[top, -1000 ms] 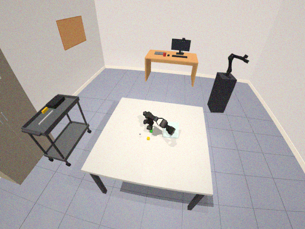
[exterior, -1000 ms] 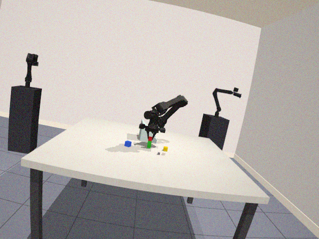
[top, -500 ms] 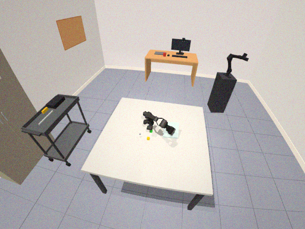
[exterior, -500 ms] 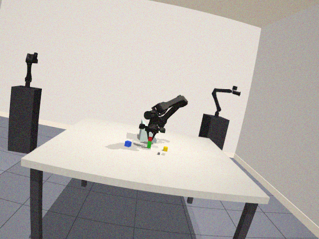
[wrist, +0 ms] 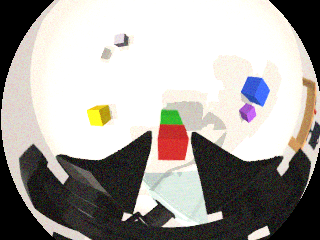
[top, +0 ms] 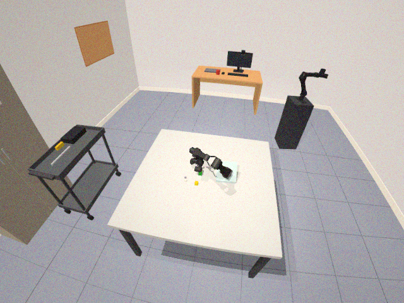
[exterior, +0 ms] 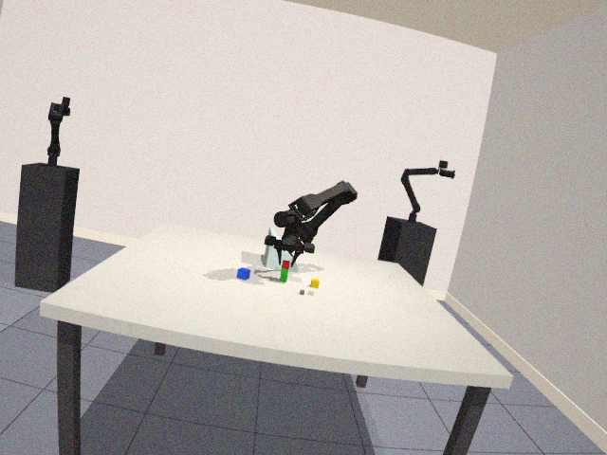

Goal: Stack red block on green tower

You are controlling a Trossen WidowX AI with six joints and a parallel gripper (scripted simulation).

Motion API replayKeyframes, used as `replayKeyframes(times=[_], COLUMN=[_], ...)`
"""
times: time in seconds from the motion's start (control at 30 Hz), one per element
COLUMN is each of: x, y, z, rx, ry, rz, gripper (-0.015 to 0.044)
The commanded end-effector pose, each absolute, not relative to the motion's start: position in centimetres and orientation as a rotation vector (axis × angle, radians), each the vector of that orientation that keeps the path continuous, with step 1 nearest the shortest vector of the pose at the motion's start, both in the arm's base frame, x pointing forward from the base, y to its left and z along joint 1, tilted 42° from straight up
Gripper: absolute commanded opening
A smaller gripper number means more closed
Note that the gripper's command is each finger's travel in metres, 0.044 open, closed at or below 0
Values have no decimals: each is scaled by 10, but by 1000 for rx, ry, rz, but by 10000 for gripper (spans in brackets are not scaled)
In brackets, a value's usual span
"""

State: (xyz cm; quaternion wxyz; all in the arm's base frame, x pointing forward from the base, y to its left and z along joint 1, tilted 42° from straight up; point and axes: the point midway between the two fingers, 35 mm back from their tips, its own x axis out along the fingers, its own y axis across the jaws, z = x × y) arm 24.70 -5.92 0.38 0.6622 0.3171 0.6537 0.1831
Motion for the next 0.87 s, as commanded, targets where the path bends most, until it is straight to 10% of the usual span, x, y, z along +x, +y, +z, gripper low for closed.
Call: replayKeyframes(times=[0.0, 0.2, 0.83], x=[247, 247, 247], y=[-59, -59, -59], z=[4, 4, 4], rx=[717, 717, 717], ry=[1479, 1479, 1479], rz=[414, 414, 414], gripper=[289, 440, 440])
